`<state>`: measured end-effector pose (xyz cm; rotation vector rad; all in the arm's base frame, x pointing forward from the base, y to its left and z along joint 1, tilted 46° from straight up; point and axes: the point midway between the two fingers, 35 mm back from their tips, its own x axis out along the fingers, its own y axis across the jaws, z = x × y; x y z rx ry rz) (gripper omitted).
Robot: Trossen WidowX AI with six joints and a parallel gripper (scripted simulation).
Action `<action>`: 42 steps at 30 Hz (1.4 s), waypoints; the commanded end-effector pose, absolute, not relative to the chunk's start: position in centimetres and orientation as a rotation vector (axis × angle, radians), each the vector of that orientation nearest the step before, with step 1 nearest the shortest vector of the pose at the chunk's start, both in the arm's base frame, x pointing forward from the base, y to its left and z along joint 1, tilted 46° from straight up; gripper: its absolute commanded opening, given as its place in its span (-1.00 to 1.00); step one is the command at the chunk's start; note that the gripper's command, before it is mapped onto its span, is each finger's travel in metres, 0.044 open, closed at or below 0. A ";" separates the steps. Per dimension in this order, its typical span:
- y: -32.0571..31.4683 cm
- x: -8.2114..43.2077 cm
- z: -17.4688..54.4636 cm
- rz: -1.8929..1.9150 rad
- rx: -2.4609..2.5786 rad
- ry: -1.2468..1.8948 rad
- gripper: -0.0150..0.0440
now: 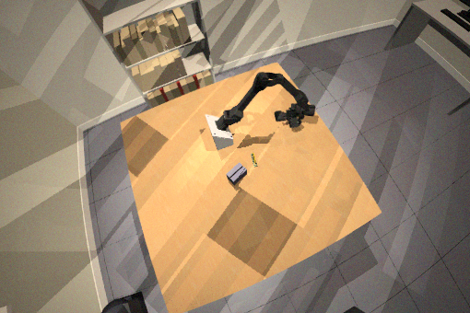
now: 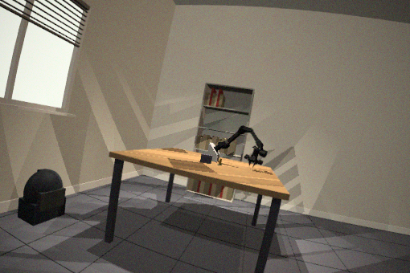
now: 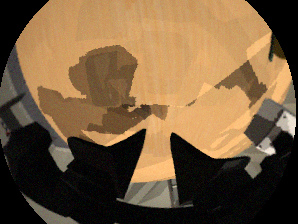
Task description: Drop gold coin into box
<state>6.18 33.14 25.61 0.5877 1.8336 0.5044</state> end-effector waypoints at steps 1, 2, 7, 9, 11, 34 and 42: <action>30.0 12.0 22.7 0.481 0.569 1.777 0.05; 29.2 13.1 22.1 0.475 0.567 1.767 0.05; 24.4 17.8 19.2 0.457 0.567 1.727 0.05; 22.3 19.3 18.2 0.454 0.573 1.713 0.05; 20.1 20.5 17.2 0.453 0.583 1.699 0.05; 5.6 22.7 11.2 0.505 0.749 1.515 0.05; 8.0 22.8 9.0 0.507 0.751 1.514 0.05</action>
